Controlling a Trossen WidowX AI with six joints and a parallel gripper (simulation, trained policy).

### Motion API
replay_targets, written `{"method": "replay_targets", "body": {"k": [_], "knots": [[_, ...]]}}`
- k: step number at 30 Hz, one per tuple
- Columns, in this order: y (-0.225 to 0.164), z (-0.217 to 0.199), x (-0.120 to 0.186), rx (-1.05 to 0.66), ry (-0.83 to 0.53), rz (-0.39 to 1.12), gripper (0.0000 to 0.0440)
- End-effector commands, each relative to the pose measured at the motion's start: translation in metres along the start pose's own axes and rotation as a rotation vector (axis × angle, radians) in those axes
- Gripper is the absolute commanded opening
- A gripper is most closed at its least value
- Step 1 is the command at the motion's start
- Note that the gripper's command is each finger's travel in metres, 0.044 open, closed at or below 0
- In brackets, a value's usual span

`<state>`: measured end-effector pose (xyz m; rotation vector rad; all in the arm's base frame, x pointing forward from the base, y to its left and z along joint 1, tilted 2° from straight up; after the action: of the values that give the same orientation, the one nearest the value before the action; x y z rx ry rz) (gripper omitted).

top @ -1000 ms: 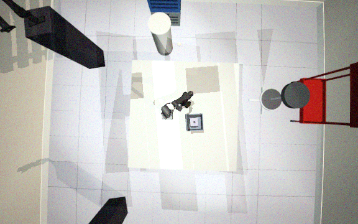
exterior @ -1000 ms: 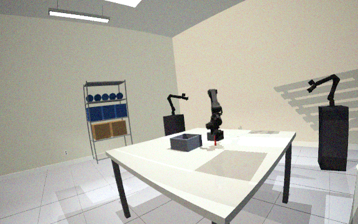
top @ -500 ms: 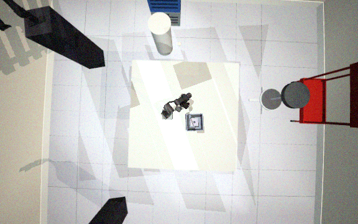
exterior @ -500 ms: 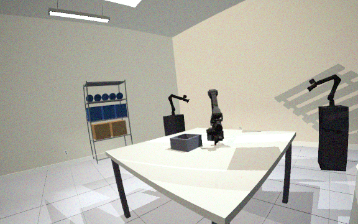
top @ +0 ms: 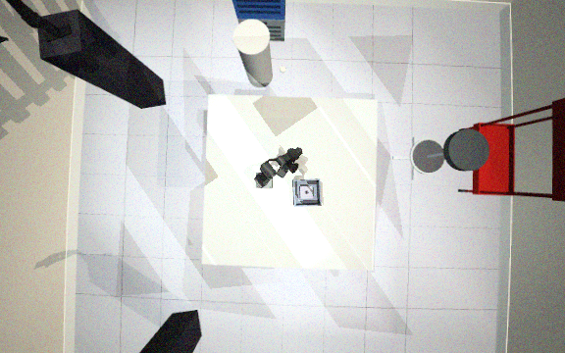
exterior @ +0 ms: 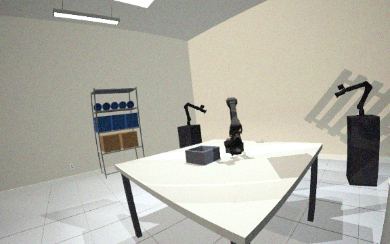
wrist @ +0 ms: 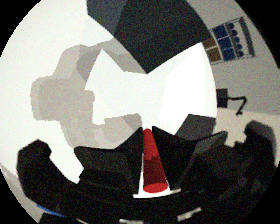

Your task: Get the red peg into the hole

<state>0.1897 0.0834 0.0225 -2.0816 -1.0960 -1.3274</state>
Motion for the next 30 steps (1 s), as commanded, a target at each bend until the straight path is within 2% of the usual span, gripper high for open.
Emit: {"method": "replay_targets", "body": {"k": [1,18,30], "knots": [[0.007,-0.004,0.013,-0.001,0.002,-0.03,0.0],[0.052,-0.038,0.083,-0.09,0.014,-0.134,0.0],[0.098,-0.064,0.095,-0.242,0.041,-0.151,0.0]]}}
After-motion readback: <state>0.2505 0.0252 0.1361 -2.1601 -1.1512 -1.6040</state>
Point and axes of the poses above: the point midway between the two fingers, 35 mm back from their tips, its own x axis back along the fingers, its own z axis across the jaws, y = z × x, the point moved 6 cm from there along x, back along the fingers, and after that the axes turned 5 degrees about x, right-handed, at the moved point
